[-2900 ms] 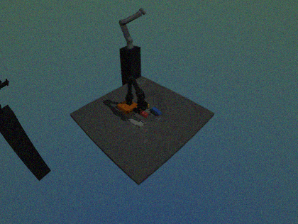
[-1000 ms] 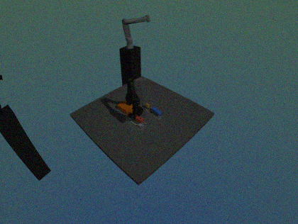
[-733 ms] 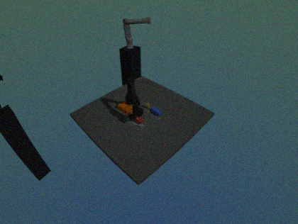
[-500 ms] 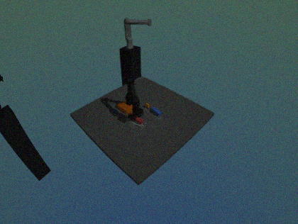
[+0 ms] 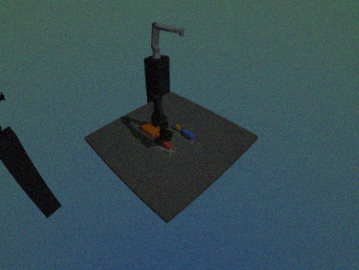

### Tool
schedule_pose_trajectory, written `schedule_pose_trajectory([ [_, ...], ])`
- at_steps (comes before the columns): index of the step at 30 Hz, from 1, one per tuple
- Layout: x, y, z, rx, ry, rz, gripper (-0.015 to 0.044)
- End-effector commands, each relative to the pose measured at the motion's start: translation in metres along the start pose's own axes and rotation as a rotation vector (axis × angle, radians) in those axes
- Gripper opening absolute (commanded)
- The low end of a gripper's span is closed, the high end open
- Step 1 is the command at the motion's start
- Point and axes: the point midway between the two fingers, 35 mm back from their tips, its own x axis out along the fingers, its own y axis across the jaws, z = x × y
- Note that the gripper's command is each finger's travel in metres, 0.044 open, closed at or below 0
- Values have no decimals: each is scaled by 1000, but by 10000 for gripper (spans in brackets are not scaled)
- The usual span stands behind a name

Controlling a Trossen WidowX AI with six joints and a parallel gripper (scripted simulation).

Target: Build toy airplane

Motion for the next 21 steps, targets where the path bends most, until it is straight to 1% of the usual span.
schedule_pose_trajectory([
  [1,-1,0,0,0,-1,-1,267],
  [7,-1,0,0,0,-1,-1,425],
  [8,-1,0,0,0,-1,-1,440],
  [16,-3,0,1,0,-1,-1,440],
  [18,-21,-2,3,-1,-1,-1,440],
  [21,-68,-3,5,-2,1,-2,440],
])
